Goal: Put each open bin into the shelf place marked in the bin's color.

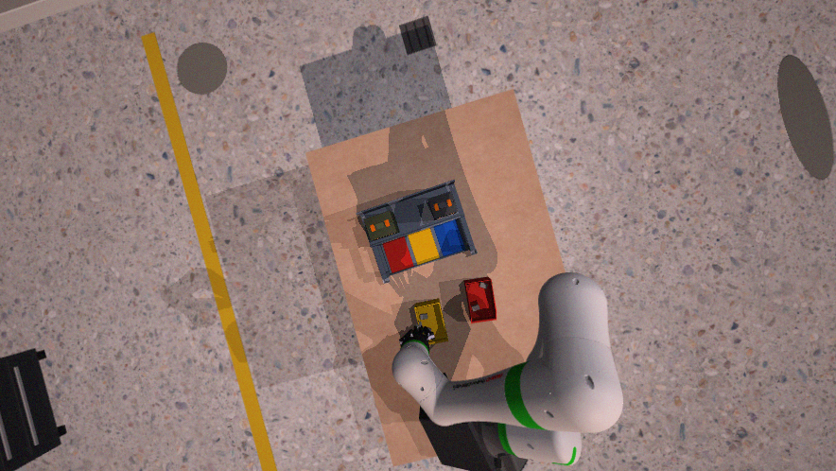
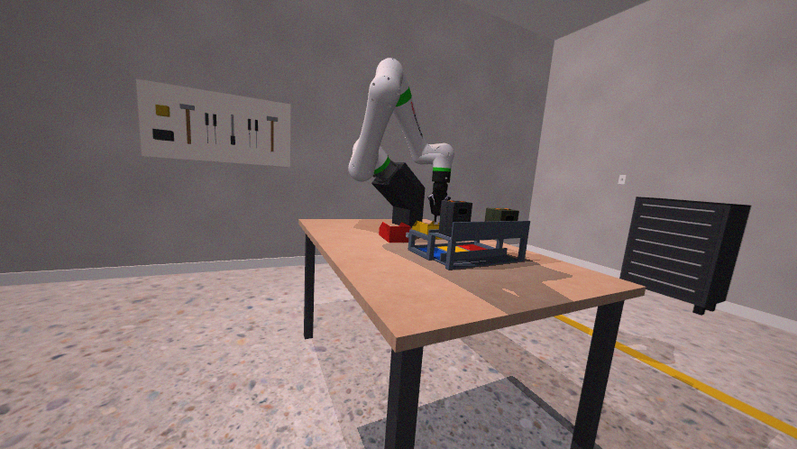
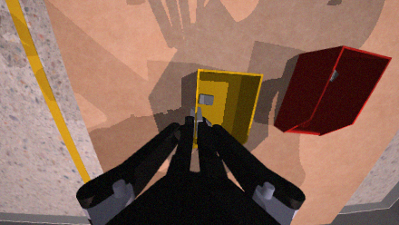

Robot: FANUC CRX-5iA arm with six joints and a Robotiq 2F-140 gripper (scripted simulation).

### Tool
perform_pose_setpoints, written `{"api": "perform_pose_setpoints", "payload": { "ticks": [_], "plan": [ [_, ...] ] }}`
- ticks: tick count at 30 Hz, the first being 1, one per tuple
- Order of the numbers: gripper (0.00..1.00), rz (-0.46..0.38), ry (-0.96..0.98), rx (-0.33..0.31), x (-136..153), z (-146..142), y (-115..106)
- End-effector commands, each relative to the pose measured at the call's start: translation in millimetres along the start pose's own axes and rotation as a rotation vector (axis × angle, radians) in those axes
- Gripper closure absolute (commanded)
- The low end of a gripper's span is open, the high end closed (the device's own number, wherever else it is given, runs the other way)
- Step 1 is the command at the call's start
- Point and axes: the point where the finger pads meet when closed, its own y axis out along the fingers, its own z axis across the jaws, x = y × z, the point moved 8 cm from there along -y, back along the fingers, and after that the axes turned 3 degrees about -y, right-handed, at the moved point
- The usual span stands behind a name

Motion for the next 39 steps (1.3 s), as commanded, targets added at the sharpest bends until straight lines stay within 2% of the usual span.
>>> {"api": "perform_pose_setpoints", "payload": {
  "ticks": [1, 39],
  "plan": [
    [1.0, 0.0, 0.0, 0.0, 0.0, -0.2, -0.4],
    [1.0, 0.0, 0.0, 0.0, 0.0, -0.2, -16.4]
  ]
}}
